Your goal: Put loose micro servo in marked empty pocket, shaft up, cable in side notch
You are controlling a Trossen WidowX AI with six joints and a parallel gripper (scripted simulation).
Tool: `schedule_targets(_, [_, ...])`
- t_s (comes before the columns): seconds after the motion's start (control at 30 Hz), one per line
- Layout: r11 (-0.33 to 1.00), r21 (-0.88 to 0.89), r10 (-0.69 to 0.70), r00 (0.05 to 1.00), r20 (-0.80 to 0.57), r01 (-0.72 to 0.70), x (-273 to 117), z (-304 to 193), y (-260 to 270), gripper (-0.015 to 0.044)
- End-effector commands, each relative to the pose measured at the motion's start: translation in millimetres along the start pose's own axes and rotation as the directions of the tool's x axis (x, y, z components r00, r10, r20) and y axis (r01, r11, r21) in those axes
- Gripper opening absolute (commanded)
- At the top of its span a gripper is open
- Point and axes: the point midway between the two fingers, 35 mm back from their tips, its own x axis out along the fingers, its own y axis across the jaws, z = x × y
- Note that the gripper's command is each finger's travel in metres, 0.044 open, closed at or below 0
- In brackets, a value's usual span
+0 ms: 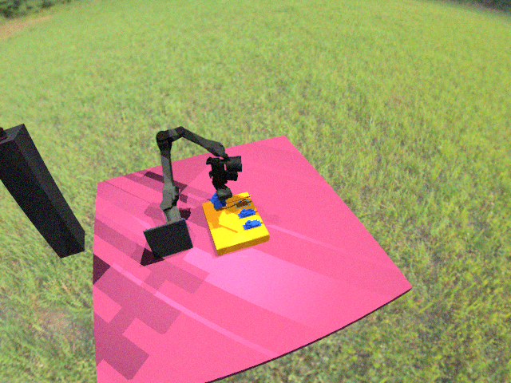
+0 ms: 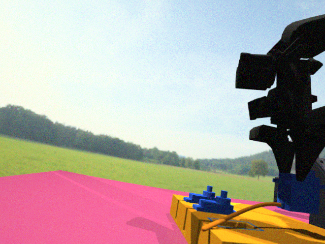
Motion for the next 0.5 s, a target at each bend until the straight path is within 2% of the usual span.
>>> schedule_targets(0.0, [1.000, 0.012, 0.003, 1.000, 0.003, -0.003, -0.7, 6.2, 0.8, 0.0000])
schedule_targets(0.47, [1.000, 0.010, 0.003, 1.000, 0.005, -0.003, -1.4, 60.4, 0.7, 0.0000])
